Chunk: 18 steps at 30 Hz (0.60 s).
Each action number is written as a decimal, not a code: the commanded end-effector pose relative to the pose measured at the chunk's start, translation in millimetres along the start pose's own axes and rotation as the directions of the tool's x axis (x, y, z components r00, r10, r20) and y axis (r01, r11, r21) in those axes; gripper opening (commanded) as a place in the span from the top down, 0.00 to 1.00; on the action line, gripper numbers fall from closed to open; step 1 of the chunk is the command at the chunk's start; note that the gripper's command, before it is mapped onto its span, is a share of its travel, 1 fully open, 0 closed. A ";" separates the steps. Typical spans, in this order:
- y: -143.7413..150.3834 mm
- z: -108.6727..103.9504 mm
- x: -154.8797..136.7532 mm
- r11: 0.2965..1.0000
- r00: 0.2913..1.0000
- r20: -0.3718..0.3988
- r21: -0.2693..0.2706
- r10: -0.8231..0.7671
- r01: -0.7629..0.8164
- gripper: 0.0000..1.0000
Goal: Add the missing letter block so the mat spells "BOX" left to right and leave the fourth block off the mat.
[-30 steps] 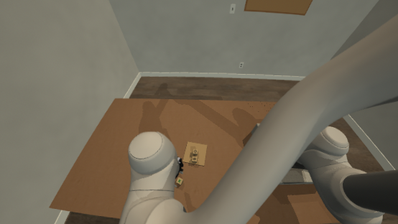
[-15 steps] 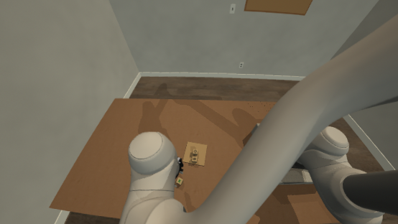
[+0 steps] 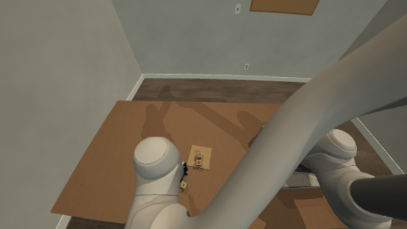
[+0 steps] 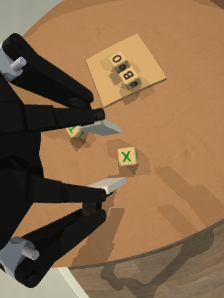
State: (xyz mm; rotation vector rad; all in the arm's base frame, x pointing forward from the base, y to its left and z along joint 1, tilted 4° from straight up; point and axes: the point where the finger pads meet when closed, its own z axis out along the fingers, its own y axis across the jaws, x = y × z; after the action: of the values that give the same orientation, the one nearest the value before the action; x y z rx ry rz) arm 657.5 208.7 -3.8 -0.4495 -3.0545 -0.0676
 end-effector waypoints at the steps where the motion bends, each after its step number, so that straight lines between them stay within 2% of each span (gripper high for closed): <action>1: 1.2 7.5 1.7 1.000 1.000 0.000 0.002 0.004 -0.004 0.60; 18: 1.4 30.8 1.8 1.000 1.000 0.000 0.002 0.004 -0.004 0.60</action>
State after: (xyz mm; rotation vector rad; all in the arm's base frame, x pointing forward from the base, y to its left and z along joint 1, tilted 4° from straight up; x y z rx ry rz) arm 656.4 209.4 -27.8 -0.4496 -3.0551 -0.0644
